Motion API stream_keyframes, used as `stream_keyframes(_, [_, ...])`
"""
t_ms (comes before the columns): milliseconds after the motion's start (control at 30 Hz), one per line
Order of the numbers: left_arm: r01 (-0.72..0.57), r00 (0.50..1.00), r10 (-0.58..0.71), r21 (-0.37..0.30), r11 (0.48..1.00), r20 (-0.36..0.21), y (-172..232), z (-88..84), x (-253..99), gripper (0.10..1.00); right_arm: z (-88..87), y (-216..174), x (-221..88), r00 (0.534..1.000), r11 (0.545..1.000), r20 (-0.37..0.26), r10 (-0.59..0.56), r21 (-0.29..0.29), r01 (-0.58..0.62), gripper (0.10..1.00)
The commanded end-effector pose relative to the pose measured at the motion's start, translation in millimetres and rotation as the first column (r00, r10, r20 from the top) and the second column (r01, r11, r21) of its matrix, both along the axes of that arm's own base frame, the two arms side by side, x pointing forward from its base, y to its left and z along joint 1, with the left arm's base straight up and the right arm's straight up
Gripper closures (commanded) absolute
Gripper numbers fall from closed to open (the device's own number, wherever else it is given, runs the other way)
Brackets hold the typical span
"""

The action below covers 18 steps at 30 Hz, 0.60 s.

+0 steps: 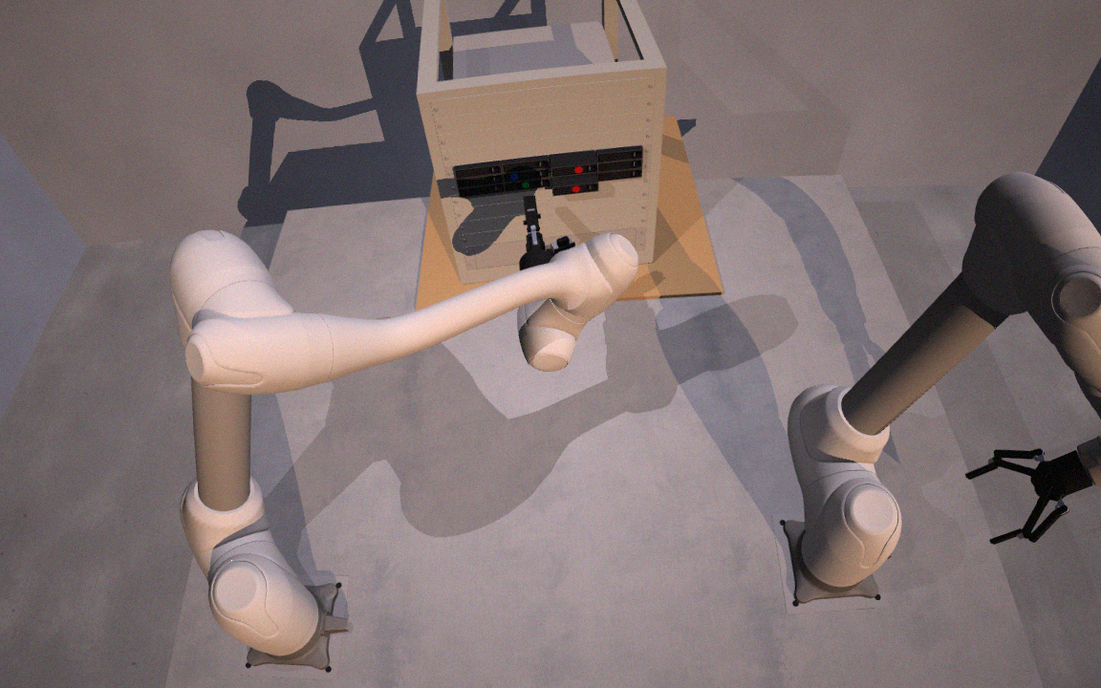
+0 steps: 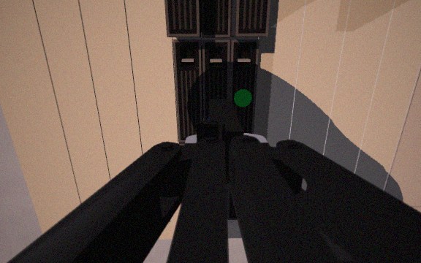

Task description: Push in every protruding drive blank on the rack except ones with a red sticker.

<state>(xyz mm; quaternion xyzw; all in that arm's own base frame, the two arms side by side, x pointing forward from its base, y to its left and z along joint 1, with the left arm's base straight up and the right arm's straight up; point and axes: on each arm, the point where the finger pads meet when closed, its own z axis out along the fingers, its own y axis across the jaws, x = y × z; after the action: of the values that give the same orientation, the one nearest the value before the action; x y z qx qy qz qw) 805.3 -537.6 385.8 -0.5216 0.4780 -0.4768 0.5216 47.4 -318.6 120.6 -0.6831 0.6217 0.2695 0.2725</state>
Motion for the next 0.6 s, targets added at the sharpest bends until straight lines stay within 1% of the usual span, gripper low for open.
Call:
stream_keyframes(0, [0.0,1.0,0.0,-0.001,1.0,0.001,0.0,1.4,-0.4,0.999,0.4,-0.4,0.1,1.0,1.0,0.0,0.0,-0.001,0.0,0.098])
stream_keyframes(333, [0.0,1.0,0.0,-0.001,1.0,0.001,0.0,1.4,-0.4,0.999,0.4,-0.4,0.1,1.0,1.0,0.0,0.0,-0.001,0.0,0.098])
stream_keyframes(367, [0.0,1.0,0.0,-0.001,1.0,0.001,0.0,1.4,-0.4,0.098,0.4,-0.4,0.1,1.0,1.0,0.0,0.0,-0.001,0.0,0.098])
stream_keyframes(567, [0.0,1.0,0.0,-0.001,1.0,0.001,0.0,1.4,-0.4,0.098,0.4,-0.4,0.1,1.0,1.0,0.0,0.0,-0.001,0.0,0.098])
